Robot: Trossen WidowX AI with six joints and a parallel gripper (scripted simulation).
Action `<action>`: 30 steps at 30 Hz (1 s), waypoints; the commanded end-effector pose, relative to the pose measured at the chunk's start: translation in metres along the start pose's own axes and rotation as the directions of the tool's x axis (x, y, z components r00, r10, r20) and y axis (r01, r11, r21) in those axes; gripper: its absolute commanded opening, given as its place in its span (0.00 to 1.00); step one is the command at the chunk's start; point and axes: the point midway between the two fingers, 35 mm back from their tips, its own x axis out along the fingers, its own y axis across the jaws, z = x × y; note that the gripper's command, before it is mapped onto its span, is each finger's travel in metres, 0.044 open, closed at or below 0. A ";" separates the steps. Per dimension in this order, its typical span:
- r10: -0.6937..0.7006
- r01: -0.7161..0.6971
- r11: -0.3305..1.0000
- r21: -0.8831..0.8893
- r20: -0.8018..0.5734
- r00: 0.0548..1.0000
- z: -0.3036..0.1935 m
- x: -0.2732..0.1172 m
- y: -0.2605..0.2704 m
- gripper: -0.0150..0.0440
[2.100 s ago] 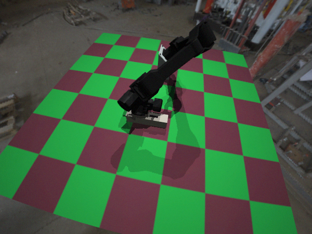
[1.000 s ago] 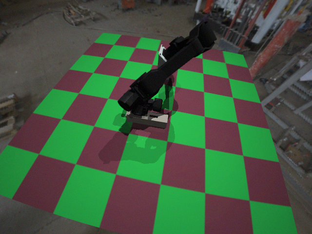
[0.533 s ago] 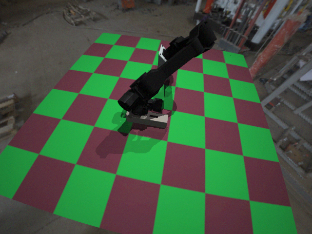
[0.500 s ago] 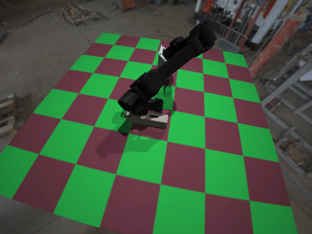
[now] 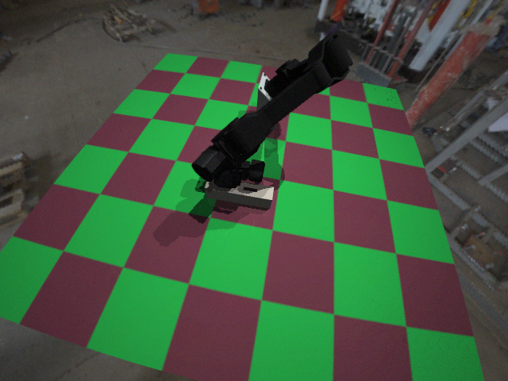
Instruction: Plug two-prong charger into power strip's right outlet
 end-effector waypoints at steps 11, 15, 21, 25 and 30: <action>-0.002 0.002 1.000 -0.017 0.023 1.000 0.008 -0.003 0.001 0.25; -0.002 0.002 1.000 -0.017 0.023 1.000 0.008 -0.003 0.001 0.25; 0.000 0.000 1.000 0.000 0.000 1.000 0.000 0.000 0.000 0.25; 0.000 0.000 1.000 0.000 0.000 1.000 0.000 0.000 0.000 0.25; 0.000 0.000 1.000 0.000 0.000 1.000 0.000 0.000 0.000 0.34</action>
